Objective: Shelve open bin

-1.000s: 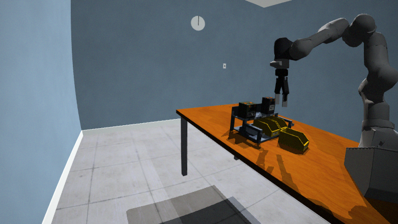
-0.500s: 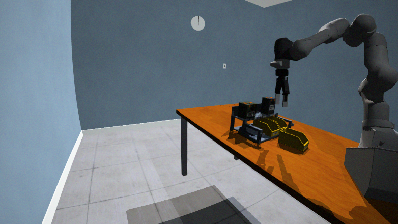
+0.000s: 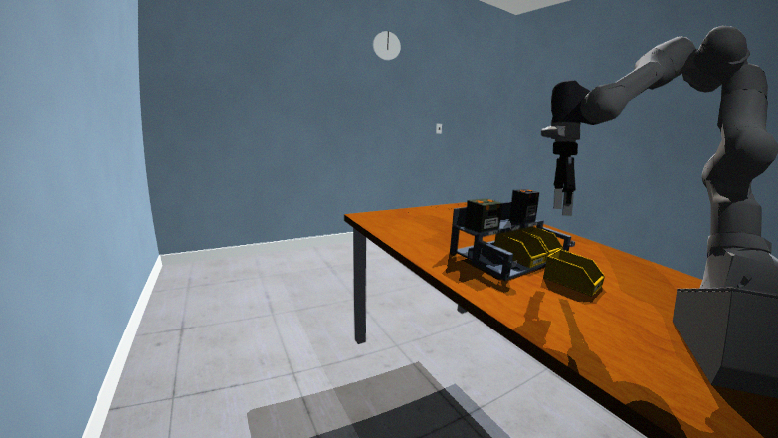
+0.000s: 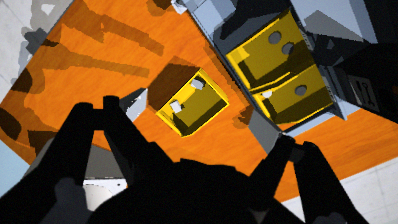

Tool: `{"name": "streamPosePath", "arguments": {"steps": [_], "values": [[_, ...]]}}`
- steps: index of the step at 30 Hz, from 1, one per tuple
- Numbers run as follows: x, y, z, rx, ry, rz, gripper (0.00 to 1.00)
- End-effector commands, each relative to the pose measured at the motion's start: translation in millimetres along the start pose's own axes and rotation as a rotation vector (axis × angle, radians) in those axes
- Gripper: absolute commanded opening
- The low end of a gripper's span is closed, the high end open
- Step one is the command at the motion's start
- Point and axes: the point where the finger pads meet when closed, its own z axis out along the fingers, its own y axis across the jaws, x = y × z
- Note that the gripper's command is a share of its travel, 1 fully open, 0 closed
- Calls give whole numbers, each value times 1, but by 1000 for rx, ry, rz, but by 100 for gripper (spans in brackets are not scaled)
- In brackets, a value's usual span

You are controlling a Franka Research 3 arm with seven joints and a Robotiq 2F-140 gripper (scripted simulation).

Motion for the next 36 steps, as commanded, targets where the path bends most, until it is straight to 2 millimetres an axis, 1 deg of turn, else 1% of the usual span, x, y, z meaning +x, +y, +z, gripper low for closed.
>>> {"name": "streamPosePath", "arguments": {"steps": [1,4,5,6,9,12,14,15,16,17,20,22,25,26,27,29,32,36], "values": [[-8,8,3,-25,26,153,100],[-14,9,5,-30,30,184,100],[-19,11,8,-34,33,214,100],[-19,11,8,-34,33,214,100],[-31,14,12,-42,41,276,100],[-31,14,12,-42,41,276,100],[-43,16,17,-49,50,336,100],[-43,16,17,-49,50,336,100],[-48,17,20,-52,54,364,100],[-48,17,20,-52,54,364,100],[-59,18,24,-57,62,417,100],[-59,18,24,-57,62,417,100],[-68,18,28,-60,69,465,100],[-68,18,28,-60,69,465,100],[-72,18,30,-62,73,486,100],[-72,18,30,-62,73,486,100],[-82,18,35,-65,81,538,100],[-88,17,38,-67,87,571,100]]}}
